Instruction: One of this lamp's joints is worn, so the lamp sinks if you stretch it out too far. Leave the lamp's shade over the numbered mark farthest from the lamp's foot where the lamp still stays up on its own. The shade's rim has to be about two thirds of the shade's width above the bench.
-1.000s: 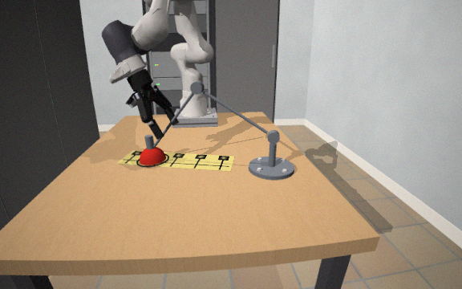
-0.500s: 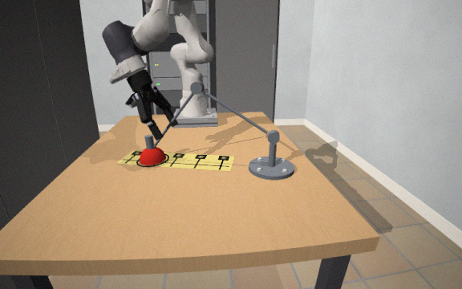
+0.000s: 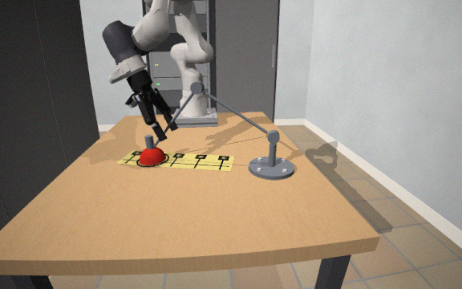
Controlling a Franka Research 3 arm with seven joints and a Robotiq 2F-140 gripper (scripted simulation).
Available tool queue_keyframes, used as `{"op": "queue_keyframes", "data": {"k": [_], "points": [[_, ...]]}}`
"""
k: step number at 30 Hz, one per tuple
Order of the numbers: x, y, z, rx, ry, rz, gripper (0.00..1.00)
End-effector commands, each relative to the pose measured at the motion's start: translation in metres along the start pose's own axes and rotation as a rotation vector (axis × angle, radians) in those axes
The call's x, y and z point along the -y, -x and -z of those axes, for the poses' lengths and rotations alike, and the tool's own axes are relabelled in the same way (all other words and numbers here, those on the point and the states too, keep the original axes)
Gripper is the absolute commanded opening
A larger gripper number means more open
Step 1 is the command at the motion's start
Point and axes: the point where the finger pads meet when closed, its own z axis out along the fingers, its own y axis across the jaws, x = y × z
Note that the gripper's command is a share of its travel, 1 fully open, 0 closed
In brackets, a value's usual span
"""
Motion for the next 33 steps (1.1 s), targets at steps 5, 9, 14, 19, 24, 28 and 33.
{"op": "queue_keyframes", "data": {"k": [5, 9, 14, 19, 24, 28, 33], "points": [[0.001, 0.0, 0.0, 0.001, -0.002, 0.002, 0.1], [0.0, 0.0, 0.0, 0.0, 0.0, 0.0, 0.1], [0.0, 0.0, 0.0, 0.0, 0.0, 0.0, 0.1], [0.0, 0.0, 0.0, 0.0, 0.0, 0.0, 0.1], [0.0, 0.0, 0.0, 0.0, -0.001, 0.0, 0.1], [0.0, 0.0, 0.0, 0.0, -0.001, 0.0, 0.1], [0.001, 0.012, 0.004, 0.0, -0.002, 0.002, 0.1]]}}
